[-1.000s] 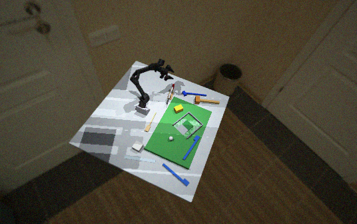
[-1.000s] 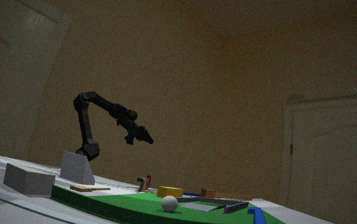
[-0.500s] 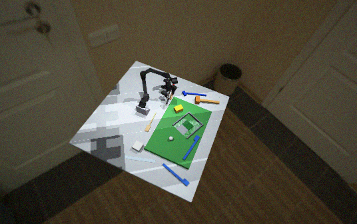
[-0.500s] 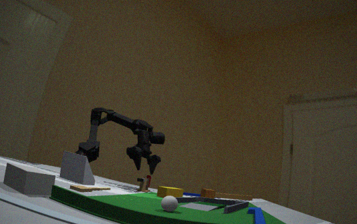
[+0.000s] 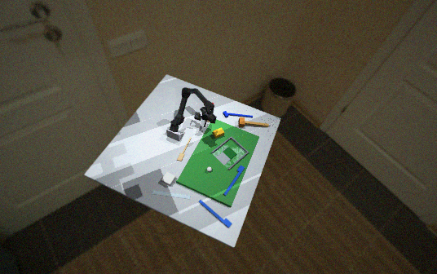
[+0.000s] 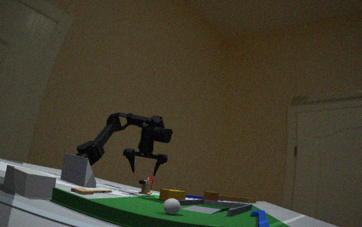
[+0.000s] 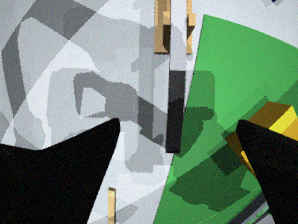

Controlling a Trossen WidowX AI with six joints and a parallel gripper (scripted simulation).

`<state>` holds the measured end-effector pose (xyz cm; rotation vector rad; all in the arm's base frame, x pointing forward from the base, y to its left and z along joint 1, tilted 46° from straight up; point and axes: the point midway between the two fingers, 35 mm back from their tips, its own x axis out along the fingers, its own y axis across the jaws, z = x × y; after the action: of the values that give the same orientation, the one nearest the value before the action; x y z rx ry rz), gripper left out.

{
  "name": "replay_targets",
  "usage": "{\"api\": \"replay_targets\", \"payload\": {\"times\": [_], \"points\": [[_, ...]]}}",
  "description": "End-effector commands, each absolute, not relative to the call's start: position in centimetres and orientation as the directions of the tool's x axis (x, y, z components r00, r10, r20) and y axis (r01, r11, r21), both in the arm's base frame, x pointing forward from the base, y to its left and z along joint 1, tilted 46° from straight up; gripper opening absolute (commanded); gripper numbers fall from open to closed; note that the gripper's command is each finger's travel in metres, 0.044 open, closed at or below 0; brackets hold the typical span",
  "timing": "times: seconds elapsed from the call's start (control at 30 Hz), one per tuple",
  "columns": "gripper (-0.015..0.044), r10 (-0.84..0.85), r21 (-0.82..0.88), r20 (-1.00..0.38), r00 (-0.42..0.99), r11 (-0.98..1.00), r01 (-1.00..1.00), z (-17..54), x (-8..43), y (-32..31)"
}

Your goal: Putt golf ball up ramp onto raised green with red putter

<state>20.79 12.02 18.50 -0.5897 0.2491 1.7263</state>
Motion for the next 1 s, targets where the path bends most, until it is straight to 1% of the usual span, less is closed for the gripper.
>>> {"api": "replay_targets", "payload": {"times": [0.0,0.63,0.97], "points": [[0.044,0.858,-0.126,-0.495,-0.138,-0.228,-0.965,18.5,20.8,12.0],[0.044,0.859,-0.128,-0.494,-0.137,-0.228,-0.965,15.3,20.4,15.3],[0.044,0.859,-0.128,-0.494,-0.137,-0.228,-0.965,14.8,20.4,15.8]]}}
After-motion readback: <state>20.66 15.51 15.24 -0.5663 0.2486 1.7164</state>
